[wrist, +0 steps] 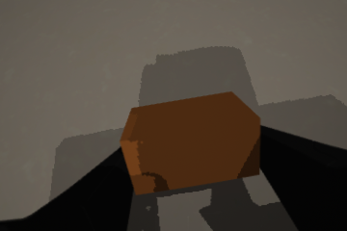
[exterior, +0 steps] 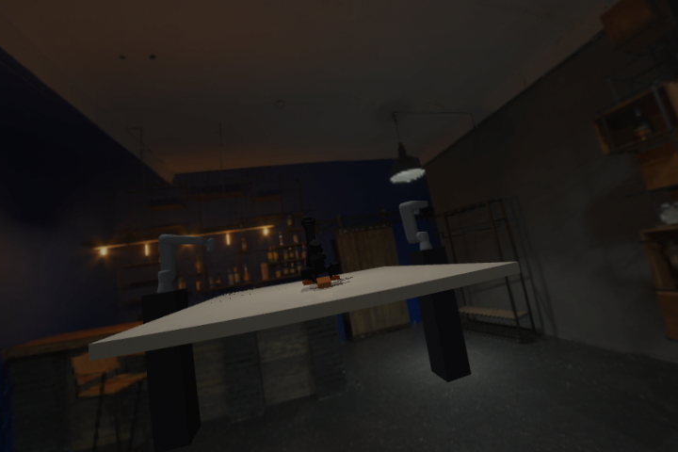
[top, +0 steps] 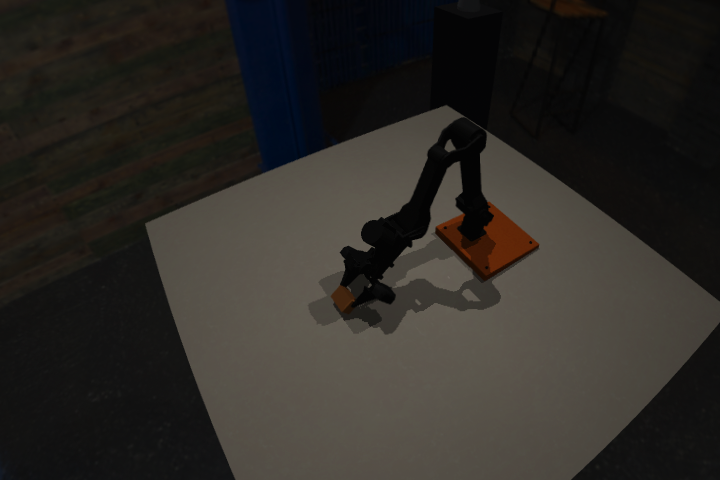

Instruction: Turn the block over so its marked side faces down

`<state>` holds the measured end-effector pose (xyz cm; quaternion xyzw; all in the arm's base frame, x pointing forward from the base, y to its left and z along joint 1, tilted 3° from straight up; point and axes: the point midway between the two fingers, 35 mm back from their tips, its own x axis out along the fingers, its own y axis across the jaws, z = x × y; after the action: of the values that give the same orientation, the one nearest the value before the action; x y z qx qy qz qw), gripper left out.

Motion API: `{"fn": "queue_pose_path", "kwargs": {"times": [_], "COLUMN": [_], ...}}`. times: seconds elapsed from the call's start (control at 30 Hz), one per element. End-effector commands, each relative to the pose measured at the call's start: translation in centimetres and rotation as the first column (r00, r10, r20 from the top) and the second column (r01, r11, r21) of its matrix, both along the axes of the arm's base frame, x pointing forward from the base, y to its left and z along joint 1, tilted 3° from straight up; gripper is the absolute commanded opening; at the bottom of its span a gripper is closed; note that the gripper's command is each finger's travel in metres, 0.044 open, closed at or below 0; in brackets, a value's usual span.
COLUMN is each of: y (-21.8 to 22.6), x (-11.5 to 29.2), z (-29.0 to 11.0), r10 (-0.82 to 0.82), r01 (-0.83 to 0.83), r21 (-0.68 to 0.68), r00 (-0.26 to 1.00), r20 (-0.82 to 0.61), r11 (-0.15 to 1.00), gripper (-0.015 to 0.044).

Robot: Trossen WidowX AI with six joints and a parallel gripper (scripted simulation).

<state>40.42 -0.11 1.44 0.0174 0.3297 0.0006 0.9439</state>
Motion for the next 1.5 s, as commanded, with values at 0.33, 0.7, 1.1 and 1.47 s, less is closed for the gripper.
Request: {"fn": "queue_pose_path", "kwargs": {"times": [0.33, 0.7, 1.1, 1.47], "y": [-0.2, -0.3, -0.3, -0.3], "x": [-1.9, -2.2, -2.2, -2.2], "z": [-0.6, -0.1, -0.1, -0.1], "r10": [-0.007, -0.007, -0.007, -0.007], "r01": [0.010, 0.012, 0.012, 0.012], "r21": [-0.017, -0.018, -0.018, -0.018], "r00": [0.982, 0.973, 0.973, 0.973], "r20": [0.190, 0.233, 0.233, 0.233], "r11": [1.000, 1.000, 1.000, 1.000], "gripper": [0.0000, 0.0000, 0.0026, 0.0315]}}
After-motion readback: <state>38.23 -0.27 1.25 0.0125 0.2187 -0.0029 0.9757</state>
